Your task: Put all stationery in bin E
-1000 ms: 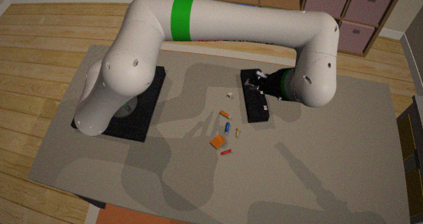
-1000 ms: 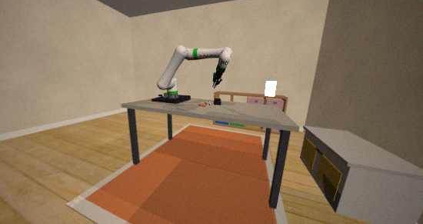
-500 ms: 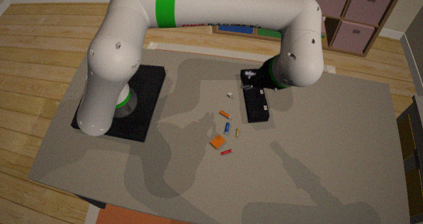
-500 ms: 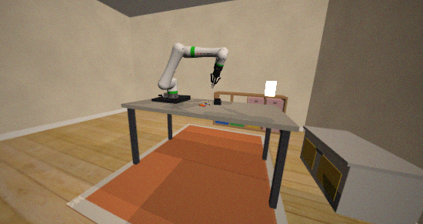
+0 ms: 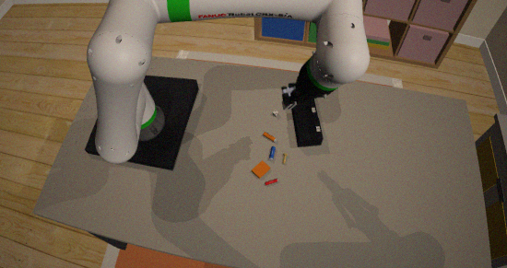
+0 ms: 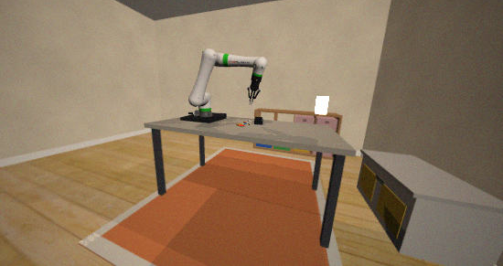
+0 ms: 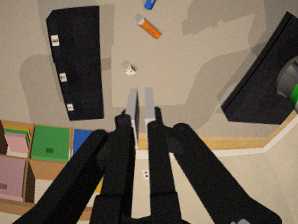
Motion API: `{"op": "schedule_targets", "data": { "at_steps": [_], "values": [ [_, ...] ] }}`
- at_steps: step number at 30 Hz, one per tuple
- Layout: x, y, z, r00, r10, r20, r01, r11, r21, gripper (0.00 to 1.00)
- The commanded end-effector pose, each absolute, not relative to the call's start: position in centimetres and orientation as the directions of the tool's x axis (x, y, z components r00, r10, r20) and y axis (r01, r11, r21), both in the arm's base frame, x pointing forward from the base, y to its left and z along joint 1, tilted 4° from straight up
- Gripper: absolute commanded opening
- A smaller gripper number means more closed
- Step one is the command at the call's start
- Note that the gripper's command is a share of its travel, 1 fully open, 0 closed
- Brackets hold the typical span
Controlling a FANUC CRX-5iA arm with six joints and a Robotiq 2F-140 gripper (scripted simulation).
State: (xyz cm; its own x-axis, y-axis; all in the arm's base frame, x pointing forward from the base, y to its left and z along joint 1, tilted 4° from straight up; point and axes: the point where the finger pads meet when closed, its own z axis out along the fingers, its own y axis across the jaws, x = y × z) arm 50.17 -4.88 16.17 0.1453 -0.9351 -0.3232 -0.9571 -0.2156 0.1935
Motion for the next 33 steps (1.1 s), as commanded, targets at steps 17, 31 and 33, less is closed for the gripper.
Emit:
{"op": "schedule_targets", "data": {
  "at_steps": [17,31,33],
  "values": [
    [47.8,-6.2,16.2,0.672,-0.717,-0.185,-0.724,-0.688,0.038,0.05],
    [46.3,-7.3,16.4,0.899,-0.429,-0.083,-0.428,-0.903,0.035,0.05],
    [46.0,-7.6,16.5,0.923,-0.379,-0.069,-0.377,-0.925,0.039,0.05]
  ]
}}
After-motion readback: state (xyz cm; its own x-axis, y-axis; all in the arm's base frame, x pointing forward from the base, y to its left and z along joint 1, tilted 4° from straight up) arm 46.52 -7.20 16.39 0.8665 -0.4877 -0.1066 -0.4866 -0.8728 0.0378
